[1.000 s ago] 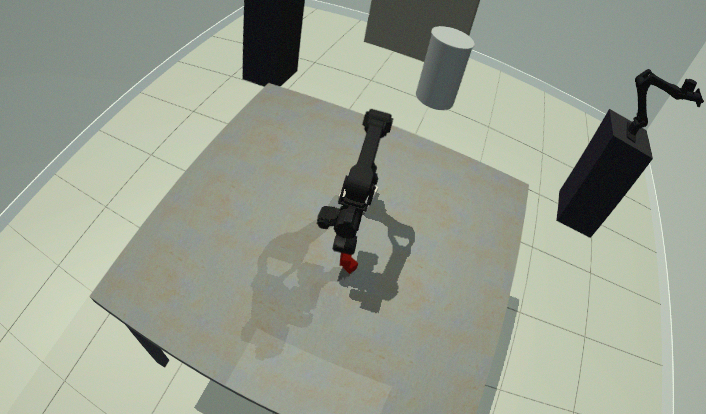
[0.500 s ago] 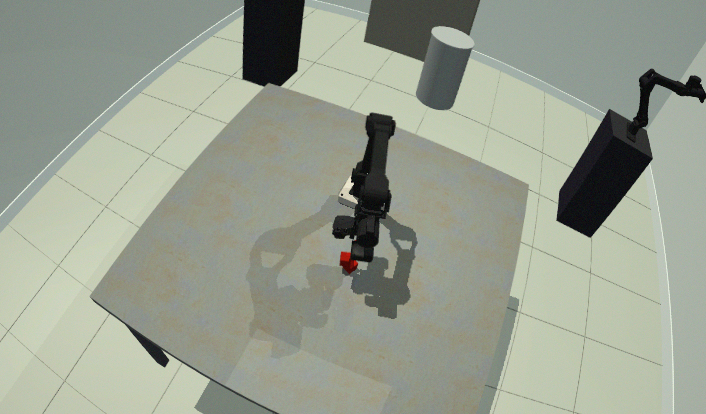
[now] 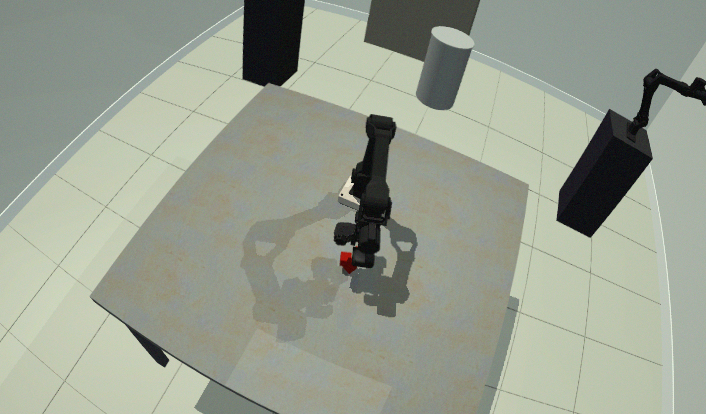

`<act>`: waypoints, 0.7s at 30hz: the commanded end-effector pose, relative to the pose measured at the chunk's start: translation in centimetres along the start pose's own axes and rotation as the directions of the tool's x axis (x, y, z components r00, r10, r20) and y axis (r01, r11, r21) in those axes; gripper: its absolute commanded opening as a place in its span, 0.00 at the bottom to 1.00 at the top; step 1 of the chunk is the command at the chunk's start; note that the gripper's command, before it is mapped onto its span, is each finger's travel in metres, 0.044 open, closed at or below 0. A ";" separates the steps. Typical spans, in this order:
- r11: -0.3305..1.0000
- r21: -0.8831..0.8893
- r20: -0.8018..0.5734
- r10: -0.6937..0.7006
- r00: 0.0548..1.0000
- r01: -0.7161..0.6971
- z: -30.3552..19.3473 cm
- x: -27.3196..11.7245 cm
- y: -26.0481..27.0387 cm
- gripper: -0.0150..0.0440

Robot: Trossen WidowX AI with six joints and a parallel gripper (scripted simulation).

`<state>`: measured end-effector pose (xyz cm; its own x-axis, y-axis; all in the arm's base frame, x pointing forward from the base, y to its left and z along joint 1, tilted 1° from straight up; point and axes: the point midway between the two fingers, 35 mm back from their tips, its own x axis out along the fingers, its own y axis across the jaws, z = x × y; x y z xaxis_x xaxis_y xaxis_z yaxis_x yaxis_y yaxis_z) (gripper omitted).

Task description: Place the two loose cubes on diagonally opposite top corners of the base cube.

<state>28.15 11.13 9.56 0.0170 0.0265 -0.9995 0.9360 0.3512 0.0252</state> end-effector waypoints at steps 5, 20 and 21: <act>1.000 0.004 -0.002 -0.003 1.000 0.003 0.0 0.5 -0.1 0.43; 1.000 0.004 -0.002 -0.003 1.000 0.003 0.0 2.9 0.1 0.43; 1.000 0.004 -0.002 -0.003 1.000 0.003 0.0 3.1 0.1 0.43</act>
<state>28.41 11.28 7.35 0.0230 0.0289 -0.9993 0.9359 0.3508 0.0317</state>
